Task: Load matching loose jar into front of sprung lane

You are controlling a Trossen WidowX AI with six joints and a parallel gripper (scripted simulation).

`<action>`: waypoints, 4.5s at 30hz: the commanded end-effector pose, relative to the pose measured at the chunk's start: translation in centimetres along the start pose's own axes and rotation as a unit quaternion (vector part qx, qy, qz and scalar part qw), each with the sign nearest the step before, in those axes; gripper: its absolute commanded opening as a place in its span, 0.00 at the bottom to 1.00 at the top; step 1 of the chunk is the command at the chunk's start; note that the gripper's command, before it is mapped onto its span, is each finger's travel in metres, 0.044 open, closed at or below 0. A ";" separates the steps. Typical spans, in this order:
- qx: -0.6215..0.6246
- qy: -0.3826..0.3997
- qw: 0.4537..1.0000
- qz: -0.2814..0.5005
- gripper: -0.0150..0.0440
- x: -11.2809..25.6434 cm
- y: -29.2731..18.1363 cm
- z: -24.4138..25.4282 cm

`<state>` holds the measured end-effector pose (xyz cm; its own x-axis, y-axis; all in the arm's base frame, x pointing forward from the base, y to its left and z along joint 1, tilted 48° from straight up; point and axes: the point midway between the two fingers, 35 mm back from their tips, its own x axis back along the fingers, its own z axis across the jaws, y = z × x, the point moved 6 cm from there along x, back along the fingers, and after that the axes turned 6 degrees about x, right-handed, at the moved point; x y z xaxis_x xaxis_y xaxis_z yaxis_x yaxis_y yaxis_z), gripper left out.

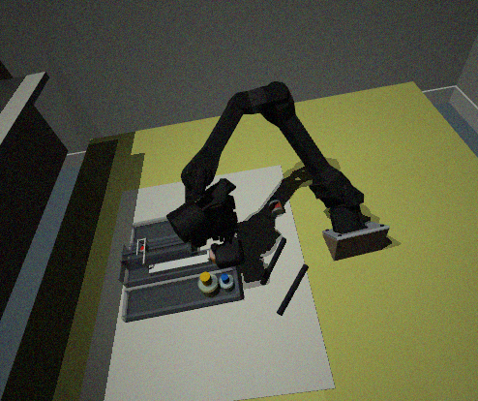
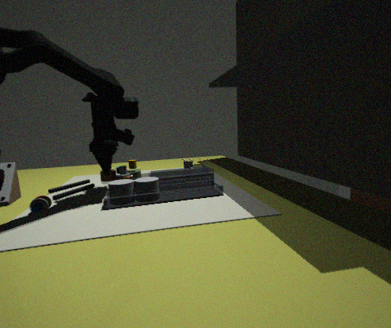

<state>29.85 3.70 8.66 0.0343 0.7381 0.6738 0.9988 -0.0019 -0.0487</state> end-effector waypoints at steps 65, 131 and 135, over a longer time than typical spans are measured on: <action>-0.003 -0.002 1.000 -0.009 0.25 0.7 2.8 -0.7; -0.004 -0.002 1.000 -0.009 0.25 0.5 3.5 -0.7; -0.004 -0.002 1.000 -0.009 0.25 0.5 3.5 -0.7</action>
<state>32.98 3.57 9.22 0.0346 0.7382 0.6737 0.9987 0.0003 -0.0516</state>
